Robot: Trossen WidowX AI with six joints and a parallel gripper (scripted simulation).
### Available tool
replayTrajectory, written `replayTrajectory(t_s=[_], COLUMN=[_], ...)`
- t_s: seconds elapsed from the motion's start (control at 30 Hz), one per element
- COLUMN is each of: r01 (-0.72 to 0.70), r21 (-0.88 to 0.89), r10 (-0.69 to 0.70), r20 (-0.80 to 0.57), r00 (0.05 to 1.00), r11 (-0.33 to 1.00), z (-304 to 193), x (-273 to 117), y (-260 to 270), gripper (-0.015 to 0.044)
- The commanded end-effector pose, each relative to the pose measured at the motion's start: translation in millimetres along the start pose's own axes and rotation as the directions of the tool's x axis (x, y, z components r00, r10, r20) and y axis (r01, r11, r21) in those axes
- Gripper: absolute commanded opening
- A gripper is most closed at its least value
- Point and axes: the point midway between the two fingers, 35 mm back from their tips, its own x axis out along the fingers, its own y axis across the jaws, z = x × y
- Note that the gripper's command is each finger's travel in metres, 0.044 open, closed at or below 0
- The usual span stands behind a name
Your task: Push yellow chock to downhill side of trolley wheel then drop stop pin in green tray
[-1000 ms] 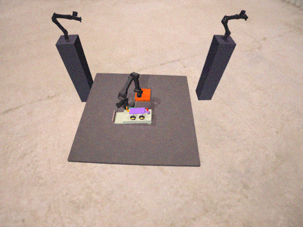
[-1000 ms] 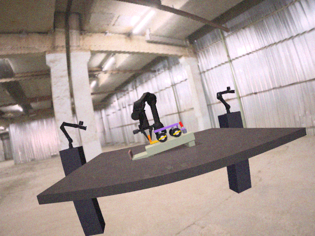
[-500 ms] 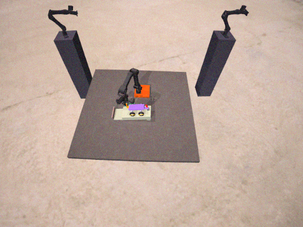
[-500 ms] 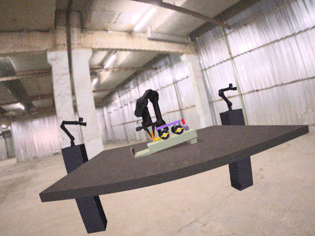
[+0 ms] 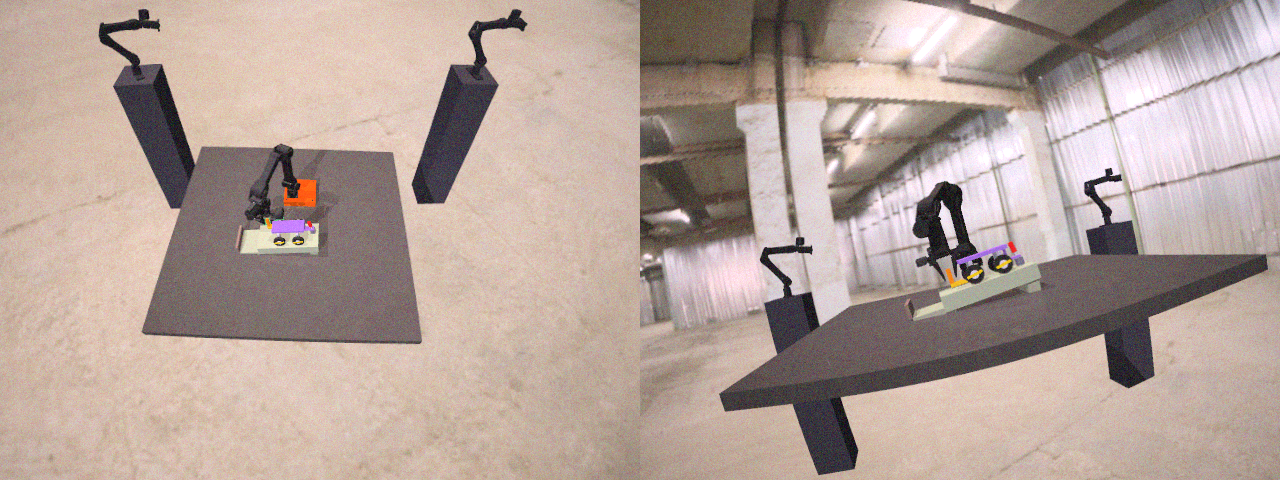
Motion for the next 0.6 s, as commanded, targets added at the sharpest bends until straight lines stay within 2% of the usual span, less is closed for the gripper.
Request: replayTrajectory(t_s=[0.0, 0.57], r01=[0.003, 0.004], r21=[-0.001, -0.001], r10=[-0.003, -0.004], r20=[-0.005, -0.007], r00=[1.0, 1.0], r11=[1.0, 1.0], z=[0, 0], x=[-11, -59], y=[0, 1], gripper=[0.019, 0.019])
